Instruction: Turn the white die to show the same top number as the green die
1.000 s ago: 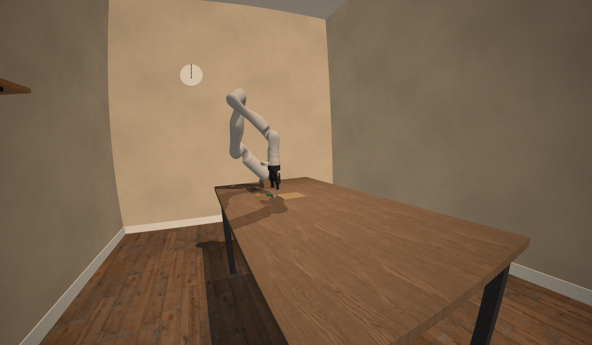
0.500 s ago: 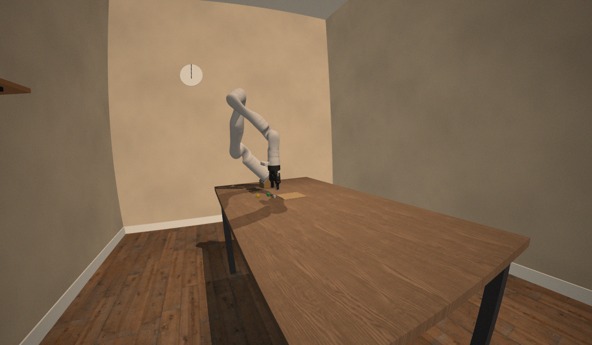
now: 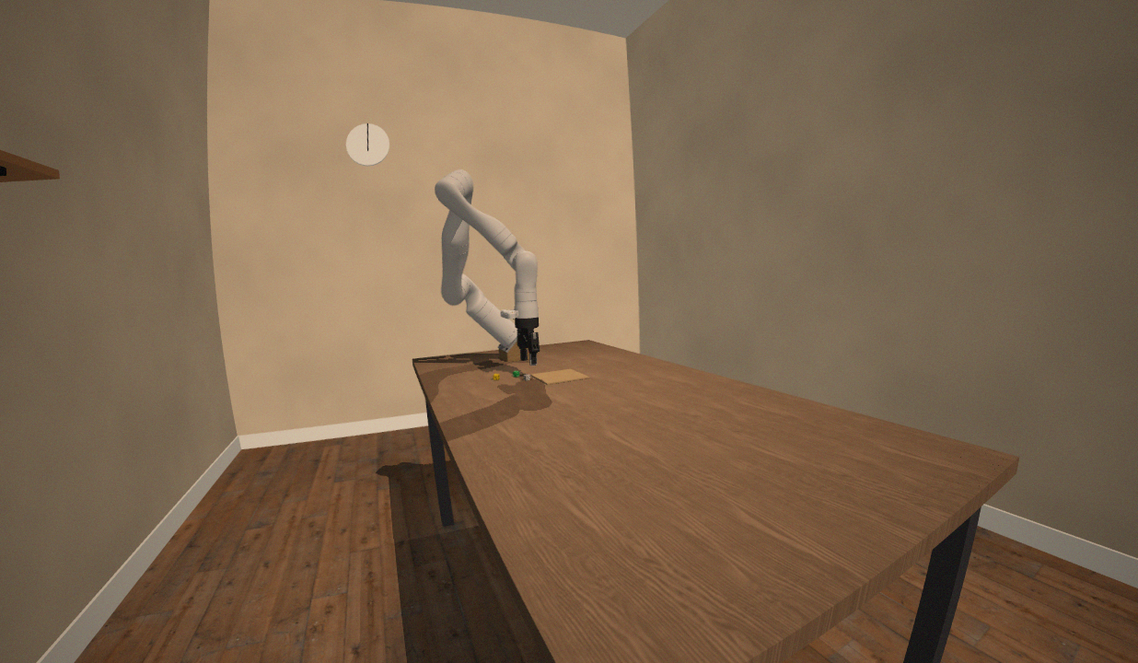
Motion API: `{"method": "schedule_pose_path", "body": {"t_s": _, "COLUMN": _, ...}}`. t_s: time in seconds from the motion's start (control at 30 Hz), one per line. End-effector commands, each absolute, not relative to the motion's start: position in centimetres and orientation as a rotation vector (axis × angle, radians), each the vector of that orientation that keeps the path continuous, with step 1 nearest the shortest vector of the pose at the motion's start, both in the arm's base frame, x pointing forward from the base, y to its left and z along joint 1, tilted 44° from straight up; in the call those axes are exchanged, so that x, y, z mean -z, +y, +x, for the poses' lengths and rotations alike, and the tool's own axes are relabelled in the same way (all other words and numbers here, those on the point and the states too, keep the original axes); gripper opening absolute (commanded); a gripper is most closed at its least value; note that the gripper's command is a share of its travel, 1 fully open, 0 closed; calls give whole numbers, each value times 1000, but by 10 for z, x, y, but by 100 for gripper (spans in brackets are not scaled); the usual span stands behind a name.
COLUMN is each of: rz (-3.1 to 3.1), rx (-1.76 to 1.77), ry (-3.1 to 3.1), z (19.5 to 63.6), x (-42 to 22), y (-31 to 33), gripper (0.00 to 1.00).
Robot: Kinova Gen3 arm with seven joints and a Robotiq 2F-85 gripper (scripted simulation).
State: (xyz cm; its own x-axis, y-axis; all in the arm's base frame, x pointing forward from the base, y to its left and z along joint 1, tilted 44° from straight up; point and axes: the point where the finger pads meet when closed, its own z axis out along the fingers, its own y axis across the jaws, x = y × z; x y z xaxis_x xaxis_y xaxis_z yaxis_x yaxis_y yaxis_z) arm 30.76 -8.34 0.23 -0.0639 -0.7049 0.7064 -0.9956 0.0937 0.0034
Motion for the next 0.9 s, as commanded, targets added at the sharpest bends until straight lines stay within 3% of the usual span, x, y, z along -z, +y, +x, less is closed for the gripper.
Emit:
{"method": "schedule_pose_path", "body": {"t_s": 0.0, "rz": 1664, "rx": -686, "ry": -1844, "z": 309, "x": 0, "y": -79, "gripper": 100}}
{"method": "schedule_pose_path", "body": {"t_s": 0.87, "rz": 1664, "rx": -686, "ry": -1844, "z": 373, "x": 10, "y": -75, "gripper": 100}}
